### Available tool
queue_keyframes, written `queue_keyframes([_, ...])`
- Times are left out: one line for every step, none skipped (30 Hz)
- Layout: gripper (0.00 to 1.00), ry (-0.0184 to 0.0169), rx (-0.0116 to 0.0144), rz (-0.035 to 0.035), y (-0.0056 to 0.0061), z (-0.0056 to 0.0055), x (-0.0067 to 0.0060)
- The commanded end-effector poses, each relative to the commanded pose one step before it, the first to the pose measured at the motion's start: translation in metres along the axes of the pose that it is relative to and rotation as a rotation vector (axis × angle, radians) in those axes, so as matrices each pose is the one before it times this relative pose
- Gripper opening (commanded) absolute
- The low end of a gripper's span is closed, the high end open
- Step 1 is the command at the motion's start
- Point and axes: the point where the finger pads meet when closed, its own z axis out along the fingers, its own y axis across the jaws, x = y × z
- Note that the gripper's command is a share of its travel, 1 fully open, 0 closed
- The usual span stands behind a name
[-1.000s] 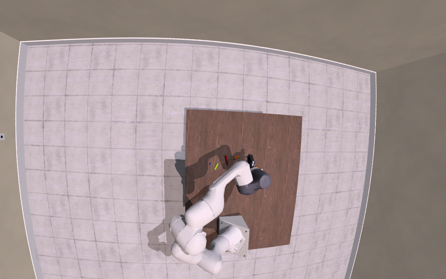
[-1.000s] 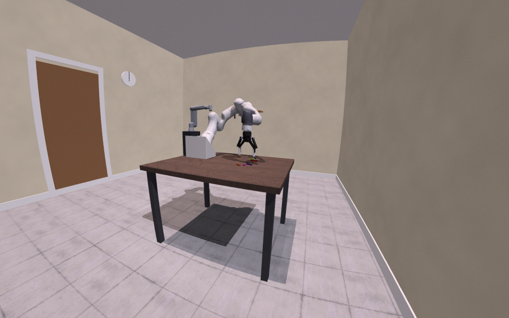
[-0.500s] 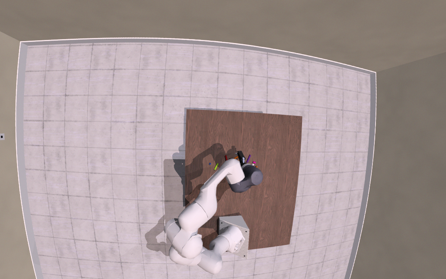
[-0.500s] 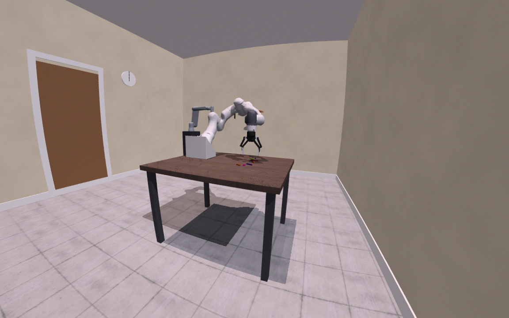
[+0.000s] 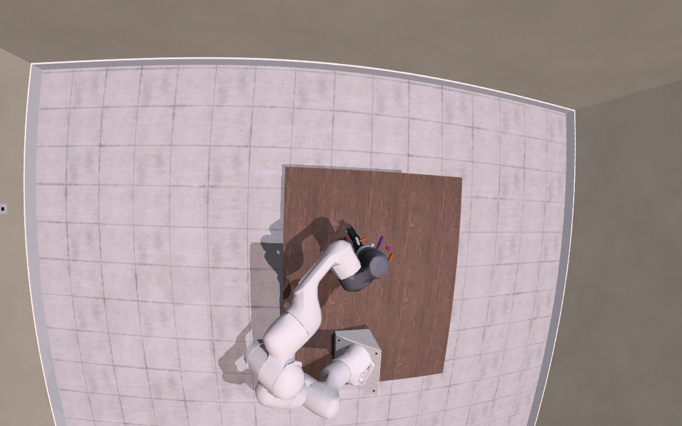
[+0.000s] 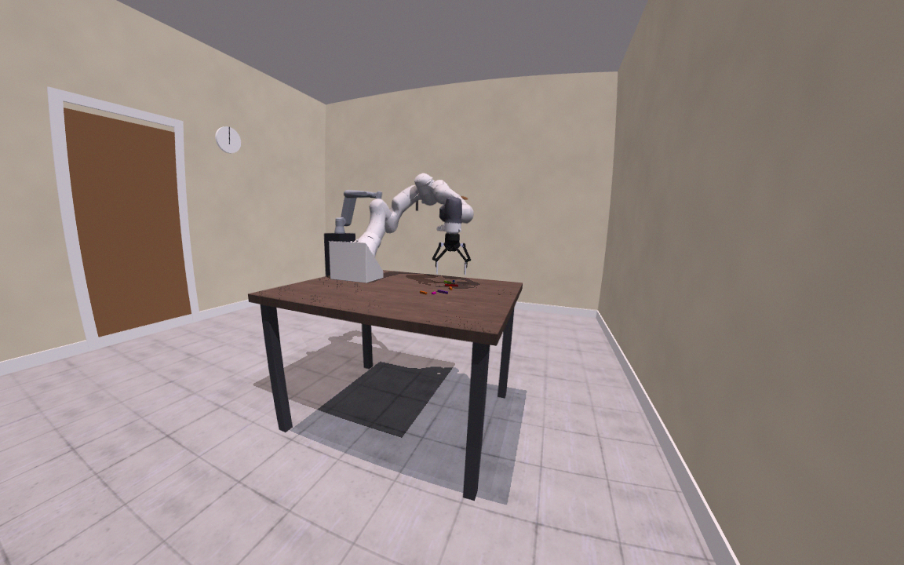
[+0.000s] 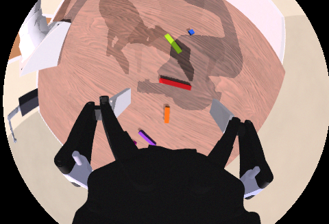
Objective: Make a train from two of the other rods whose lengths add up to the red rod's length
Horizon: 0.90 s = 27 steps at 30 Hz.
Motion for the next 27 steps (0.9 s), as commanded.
queue_keyframes([1.00, -0.01173, -0.00332, -0.16708, 0.00642, -0.00045, 0.00619])
queue_keyframes([1.00, -0.00037, 0.00044, -0.01991, 0.00247, 0.00001, 0.00214])
queue_keyframes([1.00, 0.00000, 0.00000, 0.00000, 0.00000, 0.00000, 0.00000])
queue_keyframes([1.00, 0.00000, 0.00000, 0.00000, 0.00000, 0.00000, 0.00000])
queue_keyframes([1.00, -0.00101, 0.00128, -0.05354, 0.00666, 0.00003, 0.00569])
queue_keyframes([1.00, -0.00034, 0.00046, -0.01774, 0.00228, 0.00001, 0.00178])
queue_keyframes([1.00, -0.00037, 0.00051, -0.01897, 0.00246, 0.00001, 0.00188])
queue_keyframes([1.00, -0.00038, 0.00054, -0.01956, 0.00255, 0.00001, 0.00190])
queue_keyframes([1.00, -0.00039, 0.00057, -0.01990, 0.00262, 0.00001, 0.00189])
queue_keyframes([1.00, -0.00039, 0.00060, -0.02006, 0.00266, 0.00002, 0.00187])
queue_keyframes([1.00, -0.00040, 0.00062, -0.02014, 0.00269, 0.00002, 0.00183])
queue_keyframes([1.00, -0.00040, 0.00064, -0.02015, 0.00271, 0.00002, 0.00179])
queue_keyframes([1.00, -0.00021, 0.00035, -0.01068, 0.00145, 0.00001, 0.00093])
queue_keyframes([1.00, -0.00002, 0.00004, -0.00108, 0.00015, 0.00000, 0.00009])
queue_keyframes([1.00, 0.00000, 0.00000, 0.00000, 0.00000, 0.00000, 0.00000])
queue_keyframes([1.00, 0.00000, 0.00000, 0.00000, 0.00000, 0.00000, 0.00000])
queue_keyframes([1.00, 0.00000, 0.00000, 0.00000, 0.00000, 0.00000, 0.00000])
queue_keyframes([1.00, 0.00000, 0.00000, 0.00000, 0.00000, 0.00000, 0.00000])
queue_keyframes([1.00, 0.00000, 0.00000, 0.00000, 0.00000, 0.00000, 0.00000])
queue_keyframes([1.00, 0.00000, 0.00000, 0.00000, 0.00000, 0.00000, 0.00000])
queue_keyframes([1.00, 0.00000, 0.00000, 0.00000, 0.00000, 0.00000, 0.00000])
queue_keyframes([1.00, 0.00000, 0.00000, 0.00000, 0.00000, 0.00000, 0.00000])
queue_keyframes([1.00, 0.00000, 0.00000, 0.00000, 0.00000, 0.00000, 0.00000])
queue_keyframes([1.00, 0.00000, 0.00000, 0.00000, 0.00000, 0.00000, 0.00000])
queue_keyframes([1.00, 0.00000, 0.00000, 0.00000, 0.00000, 0.00000, 0.00000])
queue_keyframes([1.00, 0.00000, 0.00000, 0.00000, 0.00000, 0.00000, 0.00000])
queue_keyframes([1.00, 0.00000, 0.00000, 0.00000, 0.00000, 0.00000, 0.00000])
